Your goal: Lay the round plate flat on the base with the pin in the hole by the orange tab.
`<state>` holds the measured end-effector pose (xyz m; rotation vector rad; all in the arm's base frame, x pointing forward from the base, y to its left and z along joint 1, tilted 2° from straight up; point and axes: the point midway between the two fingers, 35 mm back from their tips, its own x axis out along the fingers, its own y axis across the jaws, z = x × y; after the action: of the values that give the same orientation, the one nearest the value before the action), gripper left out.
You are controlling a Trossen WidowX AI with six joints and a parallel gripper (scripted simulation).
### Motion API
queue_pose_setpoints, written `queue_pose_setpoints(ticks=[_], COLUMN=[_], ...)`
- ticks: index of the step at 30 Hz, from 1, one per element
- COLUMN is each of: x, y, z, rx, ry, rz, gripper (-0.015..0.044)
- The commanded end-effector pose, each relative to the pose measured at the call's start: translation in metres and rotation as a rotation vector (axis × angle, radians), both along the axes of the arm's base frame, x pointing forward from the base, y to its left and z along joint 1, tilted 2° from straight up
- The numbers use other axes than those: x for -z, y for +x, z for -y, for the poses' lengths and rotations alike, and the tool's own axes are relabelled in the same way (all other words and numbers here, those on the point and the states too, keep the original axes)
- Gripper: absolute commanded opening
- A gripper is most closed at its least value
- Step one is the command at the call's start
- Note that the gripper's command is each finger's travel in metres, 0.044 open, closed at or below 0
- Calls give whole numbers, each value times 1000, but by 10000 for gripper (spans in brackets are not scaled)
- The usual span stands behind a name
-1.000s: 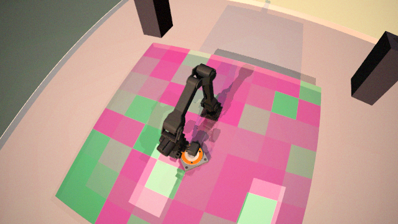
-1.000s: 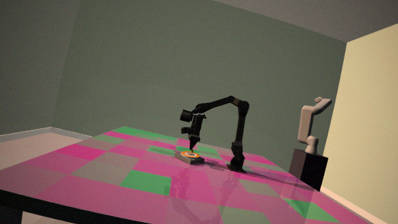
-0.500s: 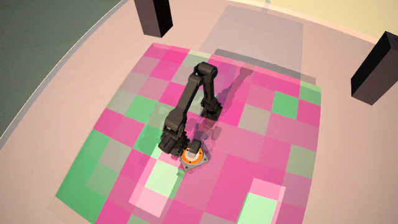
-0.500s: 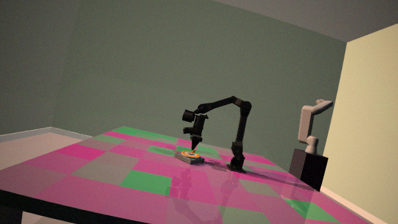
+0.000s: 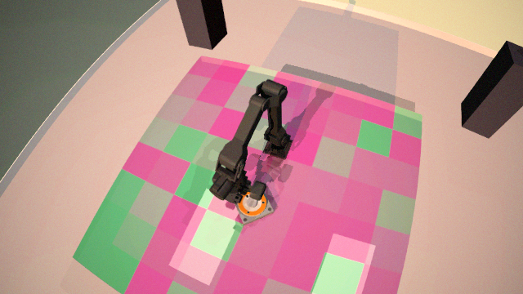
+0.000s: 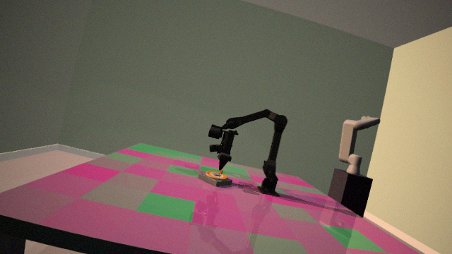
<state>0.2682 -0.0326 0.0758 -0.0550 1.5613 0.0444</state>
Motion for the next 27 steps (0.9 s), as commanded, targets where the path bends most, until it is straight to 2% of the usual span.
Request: queue_pose_setpoints(ticks=[1,11,21,27], x=[4,3,-38,-30], y=[-8,-10,-11,-11], z=[-2,-4,-3,-3], rx=[0,0,0,-4], ry=[3,3,3,2], rz=[-21,-21,-21,-22], gripper=[0,0,0,0])
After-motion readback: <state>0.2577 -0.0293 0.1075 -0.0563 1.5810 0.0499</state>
